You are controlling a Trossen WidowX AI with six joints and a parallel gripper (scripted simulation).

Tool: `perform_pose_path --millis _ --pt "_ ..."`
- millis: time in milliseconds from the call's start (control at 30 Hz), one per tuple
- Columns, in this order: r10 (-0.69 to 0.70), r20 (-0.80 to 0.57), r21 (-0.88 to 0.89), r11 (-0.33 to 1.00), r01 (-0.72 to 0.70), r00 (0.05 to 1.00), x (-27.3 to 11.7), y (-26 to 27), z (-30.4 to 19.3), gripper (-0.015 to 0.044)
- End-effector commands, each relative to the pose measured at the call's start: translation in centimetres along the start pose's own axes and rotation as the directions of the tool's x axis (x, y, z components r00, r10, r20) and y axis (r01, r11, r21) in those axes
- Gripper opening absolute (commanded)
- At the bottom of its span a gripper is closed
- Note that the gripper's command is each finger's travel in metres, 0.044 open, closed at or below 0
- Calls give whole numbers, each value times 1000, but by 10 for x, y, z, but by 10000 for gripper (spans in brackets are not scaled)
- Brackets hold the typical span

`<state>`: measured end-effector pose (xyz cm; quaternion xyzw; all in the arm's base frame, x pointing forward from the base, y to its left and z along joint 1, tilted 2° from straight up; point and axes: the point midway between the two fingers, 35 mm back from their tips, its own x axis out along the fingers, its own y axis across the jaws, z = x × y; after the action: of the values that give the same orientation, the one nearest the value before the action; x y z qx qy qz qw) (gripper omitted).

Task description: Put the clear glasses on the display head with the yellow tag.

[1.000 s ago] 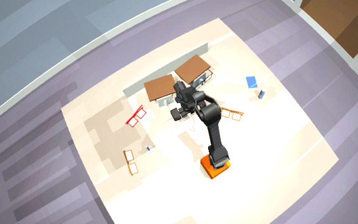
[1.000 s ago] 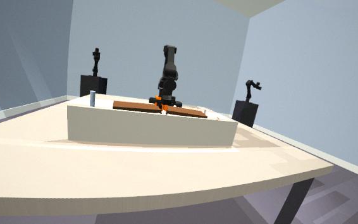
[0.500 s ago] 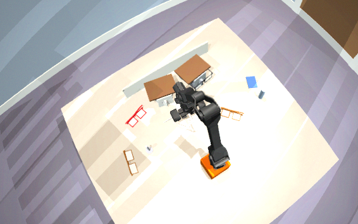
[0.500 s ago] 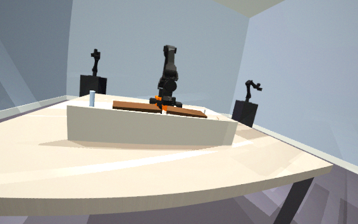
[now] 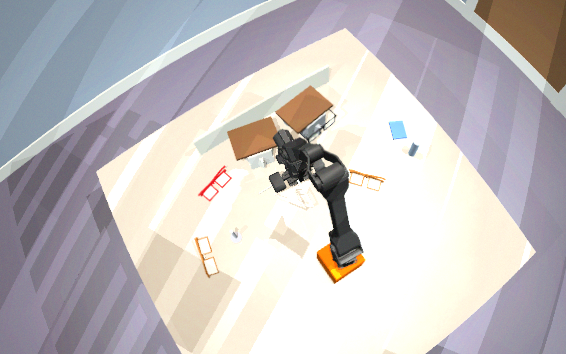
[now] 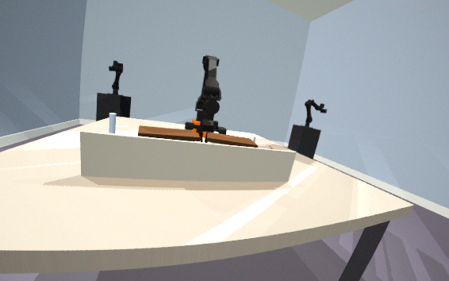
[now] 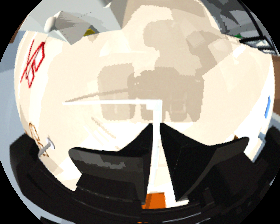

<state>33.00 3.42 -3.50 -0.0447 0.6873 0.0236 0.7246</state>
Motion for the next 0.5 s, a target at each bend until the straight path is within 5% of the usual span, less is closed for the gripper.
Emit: perform_pose_path --millis 0,267,467 --pt "1 0 -1 1000 -1 1000 0 0 0 13" --pt "1 0 -1 1000 -1 1000 -4 0 1 0" --pt "2 -1 0 1000 -2 1000 -42 0 3 0"
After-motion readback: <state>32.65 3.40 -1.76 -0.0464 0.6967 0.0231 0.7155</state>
